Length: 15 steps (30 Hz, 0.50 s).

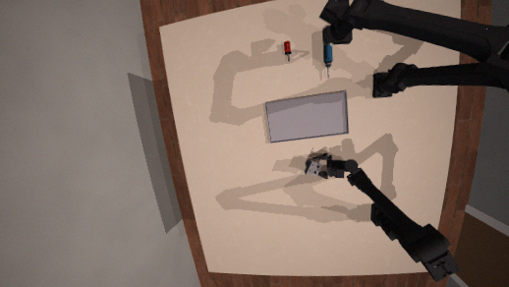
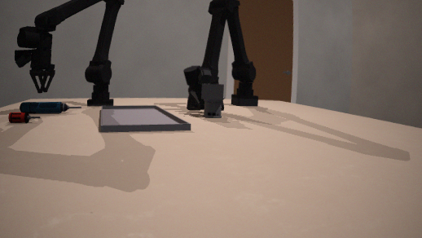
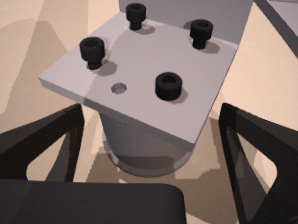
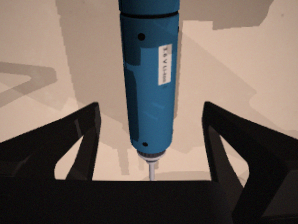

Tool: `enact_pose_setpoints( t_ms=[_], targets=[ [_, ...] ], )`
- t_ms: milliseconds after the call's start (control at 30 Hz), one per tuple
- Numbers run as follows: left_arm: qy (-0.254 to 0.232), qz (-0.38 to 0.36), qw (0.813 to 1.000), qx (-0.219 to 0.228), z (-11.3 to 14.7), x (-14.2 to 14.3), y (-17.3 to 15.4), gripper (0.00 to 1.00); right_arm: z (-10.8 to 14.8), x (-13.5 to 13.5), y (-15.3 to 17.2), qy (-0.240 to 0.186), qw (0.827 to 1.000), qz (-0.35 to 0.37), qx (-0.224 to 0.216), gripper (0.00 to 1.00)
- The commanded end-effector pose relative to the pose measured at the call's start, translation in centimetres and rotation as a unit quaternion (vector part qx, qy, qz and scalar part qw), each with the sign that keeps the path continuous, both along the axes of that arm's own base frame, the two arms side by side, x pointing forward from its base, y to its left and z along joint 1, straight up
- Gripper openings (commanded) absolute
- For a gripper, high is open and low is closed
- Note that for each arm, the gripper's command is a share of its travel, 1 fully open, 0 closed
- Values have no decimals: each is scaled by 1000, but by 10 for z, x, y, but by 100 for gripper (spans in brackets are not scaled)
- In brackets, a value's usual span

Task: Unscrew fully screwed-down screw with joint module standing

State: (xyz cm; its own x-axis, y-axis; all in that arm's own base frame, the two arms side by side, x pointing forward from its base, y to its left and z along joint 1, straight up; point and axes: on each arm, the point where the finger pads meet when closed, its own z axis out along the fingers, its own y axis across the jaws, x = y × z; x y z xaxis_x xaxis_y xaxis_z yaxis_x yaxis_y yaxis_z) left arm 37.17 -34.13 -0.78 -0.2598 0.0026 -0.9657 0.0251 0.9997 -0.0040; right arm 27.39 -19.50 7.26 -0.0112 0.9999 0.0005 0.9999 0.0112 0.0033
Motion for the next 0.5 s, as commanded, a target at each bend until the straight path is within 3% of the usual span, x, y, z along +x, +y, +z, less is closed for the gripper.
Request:
enact_pose_setpoints(
  t_ms=[0, 467],
  targets=[
    [-7, 6, 1000, -4, -4, 15, -3, 86, 11, 12, -8, -15, 1000, 0, -11, 65],
    [-4, 3, 1000, -1, -8, 17, -2, 86, 11, 12, -8, -15, 1000, 0, -11, 65]
  ],
)
